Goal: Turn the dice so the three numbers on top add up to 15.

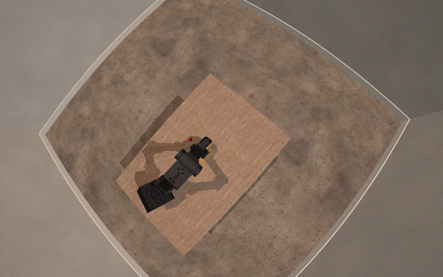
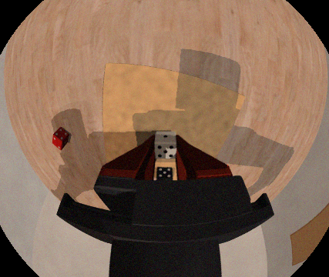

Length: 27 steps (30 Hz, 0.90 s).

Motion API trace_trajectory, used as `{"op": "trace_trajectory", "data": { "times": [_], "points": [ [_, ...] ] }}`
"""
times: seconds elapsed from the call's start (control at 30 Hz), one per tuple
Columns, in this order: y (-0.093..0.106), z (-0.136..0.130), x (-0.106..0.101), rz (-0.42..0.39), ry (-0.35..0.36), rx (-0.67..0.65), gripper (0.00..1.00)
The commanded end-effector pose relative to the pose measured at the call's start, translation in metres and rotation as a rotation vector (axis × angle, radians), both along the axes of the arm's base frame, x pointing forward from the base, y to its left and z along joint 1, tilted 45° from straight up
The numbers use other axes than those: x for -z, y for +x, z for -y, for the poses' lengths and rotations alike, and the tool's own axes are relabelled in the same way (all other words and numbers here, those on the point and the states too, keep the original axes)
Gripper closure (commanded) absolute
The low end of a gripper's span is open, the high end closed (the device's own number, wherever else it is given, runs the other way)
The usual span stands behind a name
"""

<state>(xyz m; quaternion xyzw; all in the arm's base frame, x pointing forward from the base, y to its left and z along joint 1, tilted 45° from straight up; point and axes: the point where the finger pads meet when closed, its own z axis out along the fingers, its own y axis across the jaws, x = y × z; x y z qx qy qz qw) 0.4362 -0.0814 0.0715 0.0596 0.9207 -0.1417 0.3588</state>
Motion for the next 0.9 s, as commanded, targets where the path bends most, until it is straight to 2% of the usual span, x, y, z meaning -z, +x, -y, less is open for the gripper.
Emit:
{"op": "trace_trajectory", "data": {
  "times": [0.0, 0.87],
  "points": [
    [-0.0011, -0.0045, 0.0063, -0.007, -0.006, -0.016, 0.85],
    [0.0019, 0.0005, 0.0068, -0.003, -0.006, -0.008, 0.85]
  ]
}}
